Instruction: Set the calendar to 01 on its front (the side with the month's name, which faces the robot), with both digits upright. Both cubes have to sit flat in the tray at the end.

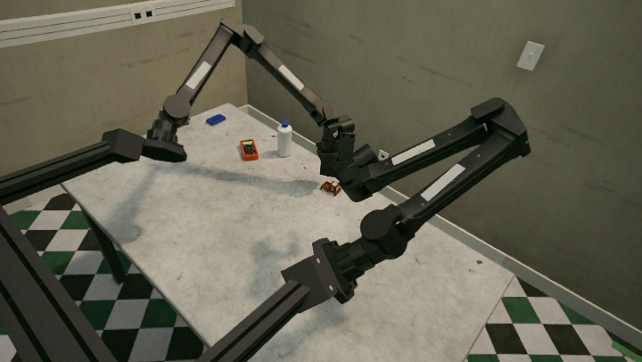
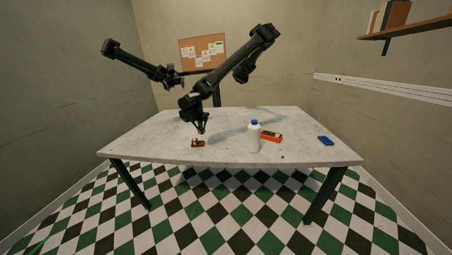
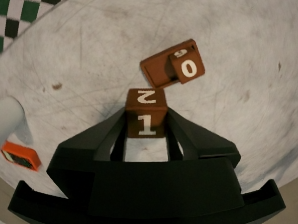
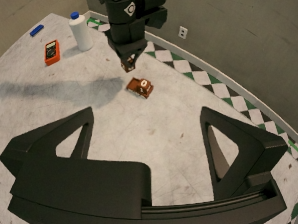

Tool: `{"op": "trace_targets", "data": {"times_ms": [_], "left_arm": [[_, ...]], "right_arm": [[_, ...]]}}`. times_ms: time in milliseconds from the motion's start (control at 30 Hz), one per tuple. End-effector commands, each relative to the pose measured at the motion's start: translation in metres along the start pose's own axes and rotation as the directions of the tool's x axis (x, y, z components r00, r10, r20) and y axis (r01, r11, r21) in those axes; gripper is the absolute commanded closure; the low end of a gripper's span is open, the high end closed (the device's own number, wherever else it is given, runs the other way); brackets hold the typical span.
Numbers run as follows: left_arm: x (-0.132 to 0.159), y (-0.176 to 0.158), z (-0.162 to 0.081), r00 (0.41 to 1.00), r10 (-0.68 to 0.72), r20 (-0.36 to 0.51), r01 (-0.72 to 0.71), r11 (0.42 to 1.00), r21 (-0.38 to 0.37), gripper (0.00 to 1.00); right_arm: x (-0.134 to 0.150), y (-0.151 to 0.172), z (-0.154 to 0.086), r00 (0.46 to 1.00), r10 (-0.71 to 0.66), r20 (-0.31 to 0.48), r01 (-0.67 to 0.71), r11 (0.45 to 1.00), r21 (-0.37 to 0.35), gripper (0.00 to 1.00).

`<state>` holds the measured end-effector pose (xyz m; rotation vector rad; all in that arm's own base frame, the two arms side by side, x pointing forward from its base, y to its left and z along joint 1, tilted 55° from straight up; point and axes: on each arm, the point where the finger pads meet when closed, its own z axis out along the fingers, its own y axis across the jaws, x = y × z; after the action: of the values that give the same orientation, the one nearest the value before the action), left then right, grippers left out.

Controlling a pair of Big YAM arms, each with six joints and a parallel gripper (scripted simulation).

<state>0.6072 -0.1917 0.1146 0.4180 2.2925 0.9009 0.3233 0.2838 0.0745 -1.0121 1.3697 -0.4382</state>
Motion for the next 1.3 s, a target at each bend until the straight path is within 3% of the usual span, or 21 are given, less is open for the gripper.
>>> {"op": "trace_targets", "data": {"times_ms": [0, 200, 400, 467, 633, 767, 867, 1067, 1100, 1200, 1267], "left_arm": [[-0.001, -0.01, 0.0, 0.973, 0.229, 0.013, -0.229, 0.974, 0.005, 0.74], [0.004, -0.017, 0.006, 0.881, 0.474, 0.003, -0.474, 0.881, 0.009, 0.74], [-0.001, -0.01, 0.0, 0.743, 0.669, 0.011, -0.669, 0.743, 0.0, 0.74], [-0.001, -0.01, 0.0, 0.743, 0.669, 0.011, -0.669, 0.743, 0.0, 0.74], [-0.002, -0.009, 0.0, 0.56, 0.828, 0.009, -0.828, 0.56, -0.004, 0.74], [-0.002, -0.009, 0.0, 0.466, 0.885, 0.008, -0.885, 0.466, -0.005, 0.74], [-0.002, -0.009, 0.0, 0.445, 0.895, 0.007, -0.895, 0.445, -0.005, 0.74], [-0.005, -0.005, -0.004, 0.483, 0.876, 0.01, -0.875, 0.483, -0.011, 0.74], [-0.007, -0.016, -0.011, 0.46, 0.888, 0.024, -0.888, 0.46, -0.018, 0.74], [0.002, -0.007, 0.017, 0.469, 0.883, -0.005, -0.883, 0.469, 0.005, 0.74], [0.001, -0.006, 0.022, 0.469, 0.883, -0.006, -0.883, 0.469, 0.005, 0.74]], "right_arm": [[0.0, 0.001, 0.0, 1.0, 0.001, -0.001, -0.001, 1.0, -0.001, 0.0], [0.0, 0.001, 0.0, 1.0, 0.001, -0.001, -0.001, 1.0, -0.001, 0.0], [0.0, 0.001, 0.0, 1.0, 0.001, -0.001, -0.001, 1.0, -0.001, 0.0], [0.0, 0.001, 0.0, 1.0, 0.001, -0.001, -0.001, 1.0, -0.001, 0.0], [0.0, 0.001, 0.0, 1.0, 0.001, -0.001, -0.001, 1.0, -0.001, 0.0], [0.0, 0.001, 0.0, 1.0, 0.001, -0.001, -0.001, 1.0, -0.001, 0.0], [0.0, 0.001, 0.0, 1.0, 0.001, -0.001, -0.001, 1.0, -0.001, 0.0], [0.0, 0.001, 0.0, 1.0, 0.001, -0.001, -0.001, 1.0, -0.001, 0.0], [0.0, 0.001, 0.0, 1.0, 0.001, -0.001, -0.001, 1.0, -0.001, 0.0], [0.0, 0.001, 0.0, 1.0, 0.001, -0.001, -0.001, 1.0, -0.001, 0.0], [0.0, 0.001, 0.0, 1.0, 0.001, -0.001, -0.001, 1.0, -0.001, 0.0]]}}
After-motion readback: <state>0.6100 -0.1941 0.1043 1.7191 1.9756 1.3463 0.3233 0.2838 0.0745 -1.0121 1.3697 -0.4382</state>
